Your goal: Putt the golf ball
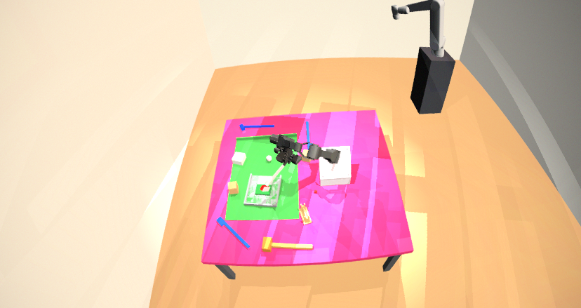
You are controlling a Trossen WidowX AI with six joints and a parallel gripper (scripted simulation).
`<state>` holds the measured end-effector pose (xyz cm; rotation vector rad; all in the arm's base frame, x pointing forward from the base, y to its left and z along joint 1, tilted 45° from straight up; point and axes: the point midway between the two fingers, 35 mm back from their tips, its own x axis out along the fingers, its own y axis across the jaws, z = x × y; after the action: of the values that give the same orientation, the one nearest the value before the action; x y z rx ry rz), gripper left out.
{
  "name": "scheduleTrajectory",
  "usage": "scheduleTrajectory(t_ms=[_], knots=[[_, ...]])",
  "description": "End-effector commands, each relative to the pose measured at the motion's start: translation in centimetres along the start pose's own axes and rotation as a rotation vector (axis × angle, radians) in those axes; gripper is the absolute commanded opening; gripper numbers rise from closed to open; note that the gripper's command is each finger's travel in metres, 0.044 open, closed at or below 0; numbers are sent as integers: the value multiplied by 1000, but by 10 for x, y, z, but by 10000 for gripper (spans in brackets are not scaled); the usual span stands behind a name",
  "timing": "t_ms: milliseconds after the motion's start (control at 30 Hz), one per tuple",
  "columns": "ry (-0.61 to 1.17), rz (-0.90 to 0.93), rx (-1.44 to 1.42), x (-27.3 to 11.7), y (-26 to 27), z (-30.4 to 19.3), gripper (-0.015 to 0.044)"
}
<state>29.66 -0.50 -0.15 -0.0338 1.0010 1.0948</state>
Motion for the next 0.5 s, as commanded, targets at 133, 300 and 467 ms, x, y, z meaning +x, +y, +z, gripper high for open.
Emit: scheduleTrajectory(t_ms=[133, 300, 467], knots=[[21, -35, 272, -11, -34, -46, 0], [33, -43, 438, -14, -49, -78, 0], [43, -47, 603, -16, -60, -111, 0]])
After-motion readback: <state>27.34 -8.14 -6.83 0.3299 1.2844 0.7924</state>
